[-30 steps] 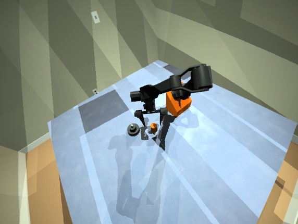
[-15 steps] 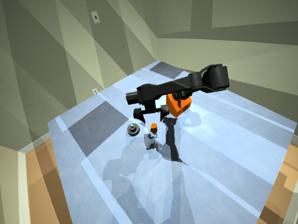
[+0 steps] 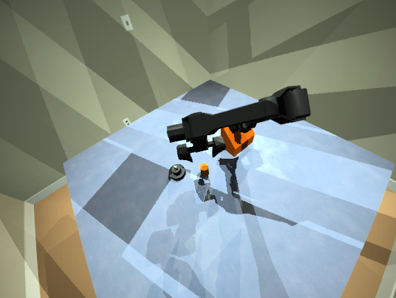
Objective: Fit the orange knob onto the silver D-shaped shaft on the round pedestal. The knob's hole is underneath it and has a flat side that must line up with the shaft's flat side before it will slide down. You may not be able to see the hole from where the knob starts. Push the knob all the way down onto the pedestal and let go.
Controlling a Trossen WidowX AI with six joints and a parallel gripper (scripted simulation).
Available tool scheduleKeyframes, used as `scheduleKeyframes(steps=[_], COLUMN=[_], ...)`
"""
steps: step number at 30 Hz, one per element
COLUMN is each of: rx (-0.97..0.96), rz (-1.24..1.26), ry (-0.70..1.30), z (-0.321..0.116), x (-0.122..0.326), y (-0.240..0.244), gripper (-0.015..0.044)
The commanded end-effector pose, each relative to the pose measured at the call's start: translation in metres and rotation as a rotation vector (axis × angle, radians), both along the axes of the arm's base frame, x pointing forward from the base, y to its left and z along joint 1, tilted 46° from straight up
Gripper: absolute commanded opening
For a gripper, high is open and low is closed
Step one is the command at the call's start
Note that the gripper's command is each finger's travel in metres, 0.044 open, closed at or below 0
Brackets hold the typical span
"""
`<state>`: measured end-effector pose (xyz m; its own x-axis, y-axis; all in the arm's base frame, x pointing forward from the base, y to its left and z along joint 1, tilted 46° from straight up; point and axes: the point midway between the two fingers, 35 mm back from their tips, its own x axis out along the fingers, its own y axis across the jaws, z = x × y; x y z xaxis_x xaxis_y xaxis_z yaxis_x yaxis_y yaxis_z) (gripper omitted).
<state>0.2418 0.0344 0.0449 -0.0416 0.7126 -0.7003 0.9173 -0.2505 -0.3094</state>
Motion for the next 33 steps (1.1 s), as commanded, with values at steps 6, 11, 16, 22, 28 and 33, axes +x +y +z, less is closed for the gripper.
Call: scheduleKeyframes(steps=[6, 11, 16, 22, 28, 33], rx=[0.028, 0.050, 0.068, 0.083, 0.099, 0.112], rz=[0.557, 0.904, 1.188, 1.423, 1.657, 1.854], ry=[-0.559, -0.911, -1.198, -1.436, -1.674, -1.874], z=[-0.0001, -0.0001, -0.0002, -0.0003, -0.0004, -0.0004], x=[-0.0003, -0.0003, -0.0003, -0.0003, -0.0003, -0.0003], y=[-0.0001, 0.0001, 0.0003, 0.0005, 0.0006, 0.0007], gripper=[0.0440, 0.0440, 0.0440, 0.0440, 0.0440, 0.0440])
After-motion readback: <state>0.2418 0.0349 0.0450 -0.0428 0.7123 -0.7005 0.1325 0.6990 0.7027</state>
